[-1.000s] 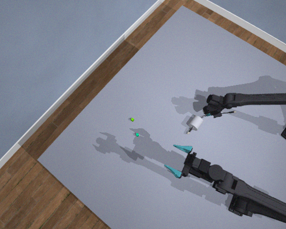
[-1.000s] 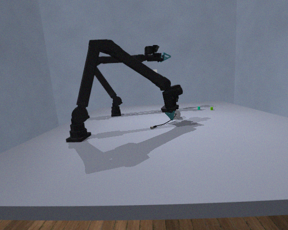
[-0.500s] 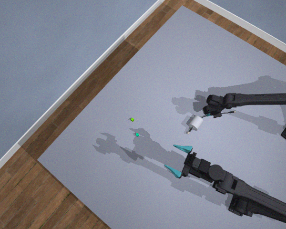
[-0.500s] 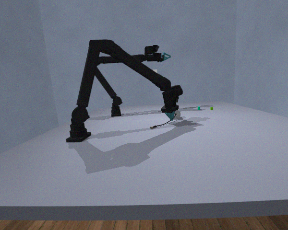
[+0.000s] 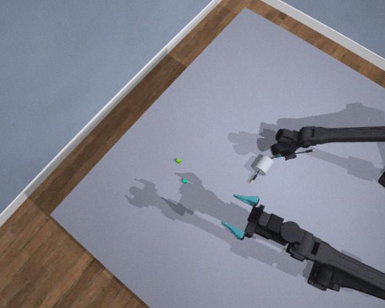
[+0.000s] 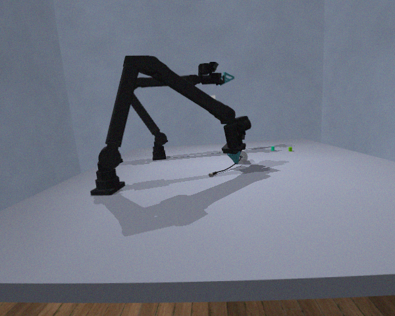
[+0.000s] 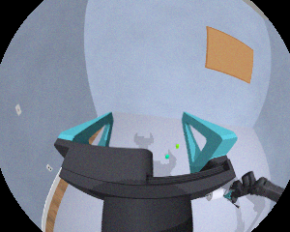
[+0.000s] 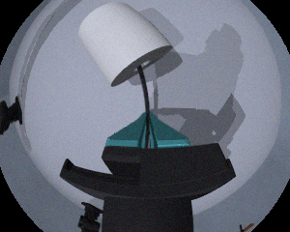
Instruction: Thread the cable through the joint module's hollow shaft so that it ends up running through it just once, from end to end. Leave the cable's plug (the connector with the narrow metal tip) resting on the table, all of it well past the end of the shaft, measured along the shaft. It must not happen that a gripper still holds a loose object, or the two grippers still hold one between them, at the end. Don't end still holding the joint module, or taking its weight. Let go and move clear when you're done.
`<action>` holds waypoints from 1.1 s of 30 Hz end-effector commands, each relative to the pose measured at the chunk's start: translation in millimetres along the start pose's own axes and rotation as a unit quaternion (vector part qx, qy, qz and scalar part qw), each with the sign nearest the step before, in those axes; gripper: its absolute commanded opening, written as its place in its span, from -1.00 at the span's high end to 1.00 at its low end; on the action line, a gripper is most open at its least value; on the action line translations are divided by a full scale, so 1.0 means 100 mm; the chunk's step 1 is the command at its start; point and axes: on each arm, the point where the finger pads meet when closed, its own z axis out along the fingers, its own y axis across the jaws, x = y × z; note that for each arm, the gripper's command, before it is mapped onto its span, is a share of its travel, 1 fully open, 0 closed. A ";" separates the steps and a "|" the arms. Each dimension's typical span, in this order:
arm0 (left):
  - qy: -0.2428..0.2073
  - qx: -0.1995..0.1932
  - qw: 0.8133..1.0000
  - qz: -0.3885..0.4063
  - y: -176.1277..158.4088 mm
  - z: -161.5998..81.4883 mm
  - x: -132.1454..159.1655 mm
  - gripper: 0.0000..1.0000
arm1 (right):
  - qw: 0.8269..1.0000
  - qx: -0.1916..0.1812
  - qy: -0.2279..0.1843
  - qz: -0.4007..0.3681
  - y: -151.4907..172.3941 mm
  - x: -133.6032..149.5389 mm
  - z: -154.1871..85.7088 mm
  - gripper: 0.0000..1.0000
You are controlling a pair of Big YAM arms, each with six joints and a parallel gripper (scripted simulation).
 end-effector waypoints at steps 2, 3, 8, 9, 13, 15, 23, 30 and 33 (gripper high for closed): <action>-0.008 -0.001 1.000 0.006 0.01 0.02 -0.13 -0.92 | 1.000 0.010 -0.018 -0.005 -0.07 -0.33 -0.12 1.00; -0.008 -0.001 1.000 0.006 0.01 0.02 -0.13 -0.92 | 1.000 0.010 -0.018 -0.006 -0.06 -0.35 -0.12 1.00; -0.008 -0.001 1.000 0.006 0.01 0.02 -0.13 -0.92 | 1.000 0.010 -0.019 -0.006 -0.05 -0.40 -0.12 1.00; -0.008 -0.001 1.000 0.006 0.01 0.02 -0.13 -0.92 | 1.000 0.010 -0.019 -0.006 -0.05 -0.41 -0.12 1.00; -0.008 -0.001 1.000 0.006 0.01 0.02 -0.13 -0.92 | 1.000 0.010 -0.020 -0.006 -0.05 -0.46 -0.12 1.00; -0.008 -0.001 1.000 0.006 0.01 0.02 -0.13 -0.92 | 1.000 0.010 -0.020 -0.006 -0.05 -0.48 -0.12 1.00; -0.008 -0.001 1.000 0.006 0.01 0.02 -0.13 -0.92 | 1.000 0.010 -0.020 -0.006 -0.04 -0.54 -0.12 1.00; -0.008 -0.001 1.000 0.006 0.01 0.02 -0.13 -0.92 | 1.000 0.010 -0.021 -0.006 -0.03 -0.60 -0.12 1.00; -0.008 -0.001 1.000 0.006 0.01 0.02 -0.13 -0.92 | 1.000 0.015 -0.025 0.001 -0.12 -0.58 -0.19 0.36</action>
